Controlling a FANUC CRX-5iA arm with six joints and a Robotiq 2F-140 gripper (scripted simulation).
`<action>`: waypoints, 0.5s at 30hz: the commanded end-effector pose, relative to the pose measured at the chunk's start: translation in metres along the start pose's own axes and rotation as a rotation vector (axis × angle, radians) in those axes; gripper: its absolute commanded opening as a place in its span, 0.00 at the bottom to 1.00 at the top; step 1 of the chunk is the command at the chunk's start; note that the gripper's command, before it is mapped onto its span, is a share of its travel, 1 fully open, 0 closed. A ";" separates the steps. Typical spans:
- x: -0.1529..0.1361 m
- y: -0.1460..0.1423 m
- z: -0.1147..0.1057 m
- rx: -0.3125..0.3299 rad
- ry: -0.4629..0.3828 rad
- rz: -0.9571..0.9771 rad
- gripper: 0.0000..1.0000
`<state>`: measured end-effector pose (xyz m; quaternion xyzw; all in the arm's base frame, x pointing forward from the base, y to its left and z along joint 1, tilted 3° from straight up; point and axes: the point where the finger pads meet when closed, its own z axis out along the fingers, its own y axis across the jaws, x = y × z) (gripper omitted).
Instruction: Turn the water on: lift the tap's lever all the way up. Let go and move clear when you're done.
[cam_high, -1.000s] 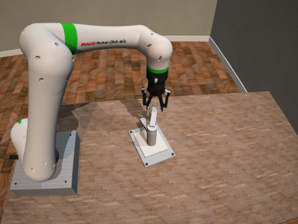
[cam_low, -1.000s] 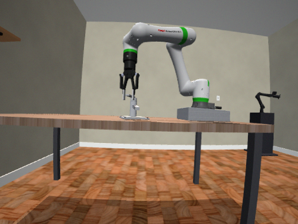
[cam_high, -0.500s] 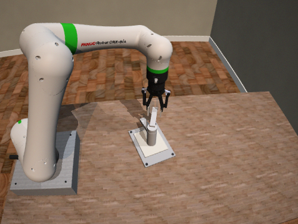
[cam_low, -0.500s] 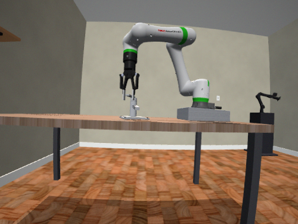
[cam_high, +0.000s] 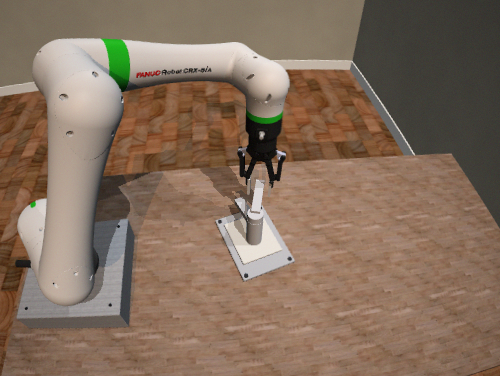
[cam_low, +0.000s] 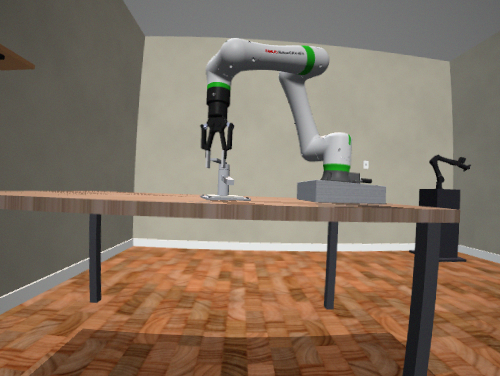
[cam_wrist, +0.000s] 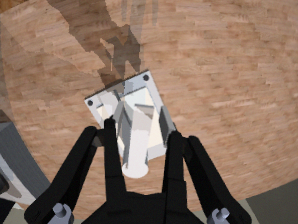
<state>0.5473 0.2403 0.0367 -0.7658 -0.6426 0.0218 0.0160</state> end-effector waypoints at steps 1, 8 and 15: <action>0.000 0.000 0.000 0.000 0.000 0.000 0.37; 0.000 0.000 0.000 0.000 0.000 0.000 0.37; 0.000 0.000 0.000 0.000 0.000 0.000 0.00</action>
